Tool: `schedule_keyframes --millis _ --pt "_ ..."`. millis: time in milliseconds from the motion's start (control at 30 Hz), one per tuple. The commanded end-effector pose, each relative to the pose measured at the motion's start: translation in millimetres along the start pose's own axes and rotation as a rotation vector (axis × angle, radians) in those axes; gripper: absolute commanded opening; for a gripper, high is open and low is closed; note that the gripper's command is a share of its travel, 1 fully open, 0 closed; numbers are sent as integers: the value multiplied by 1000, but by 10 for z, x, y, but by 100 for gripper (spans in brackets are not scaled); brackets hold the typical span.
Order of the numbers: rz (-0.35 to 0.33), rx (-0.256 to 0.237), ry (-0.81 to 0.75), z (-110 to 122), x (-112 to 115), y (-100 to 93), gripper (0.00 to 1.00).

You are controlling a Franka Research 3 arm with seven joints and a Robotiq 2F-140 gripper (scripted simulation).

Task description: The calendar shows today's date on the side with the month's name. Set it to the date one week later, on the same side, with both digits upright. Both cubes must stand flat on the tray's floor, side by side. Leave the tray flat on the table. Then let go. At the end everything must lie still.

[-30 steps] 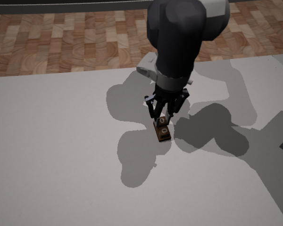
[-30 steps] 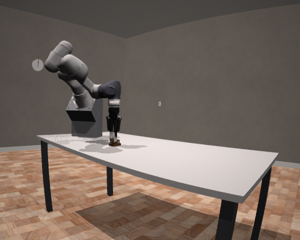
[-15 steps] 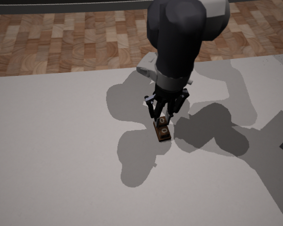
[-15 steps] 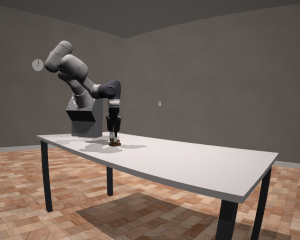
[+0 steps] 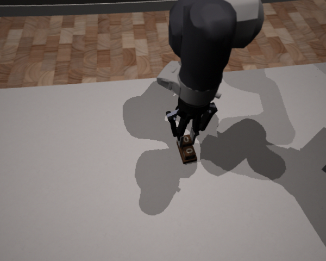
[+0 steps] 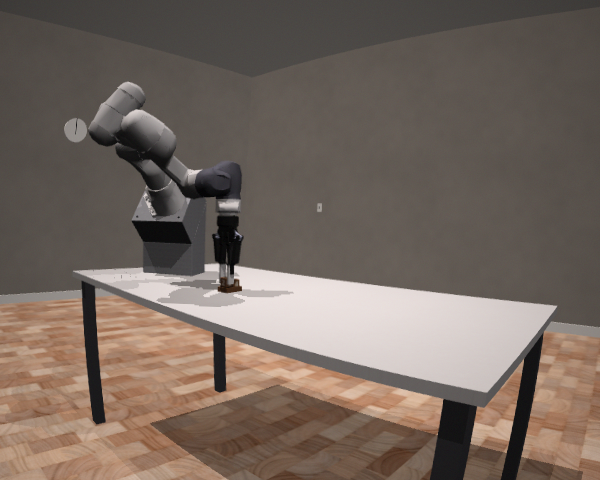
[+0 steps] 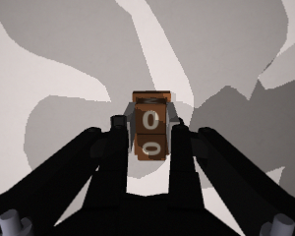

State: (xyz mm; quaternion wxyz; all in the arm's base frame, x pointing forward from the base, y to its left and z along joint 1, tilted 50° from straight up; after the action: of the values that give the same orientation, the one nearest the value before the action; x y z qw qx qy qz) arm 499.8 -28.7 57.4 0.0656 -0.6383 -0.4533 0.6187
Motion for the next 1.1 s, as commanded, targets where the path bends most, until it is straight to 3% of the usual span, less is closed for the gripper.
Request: schedule_keyframes --millis 0,1067 --pt "1 -2 0 -10 -6 20 17" --pt "1 -2 0 -10 -6 75 17"
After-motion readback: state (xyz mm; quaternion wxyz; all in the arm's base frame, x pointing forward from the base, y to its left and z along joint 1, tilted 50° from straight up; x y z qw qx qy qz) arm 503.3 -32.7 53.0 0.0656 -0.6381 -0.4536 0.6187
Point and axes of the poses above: the point where the finger pads meet when closed, its own y axis out along the fingers, its own z axis across the jaws, x = y × z, the point moved 2 cm from there along -y, back along the fingers, and after that the axes turned 9 degrees about -y, right-handed, at the moved point
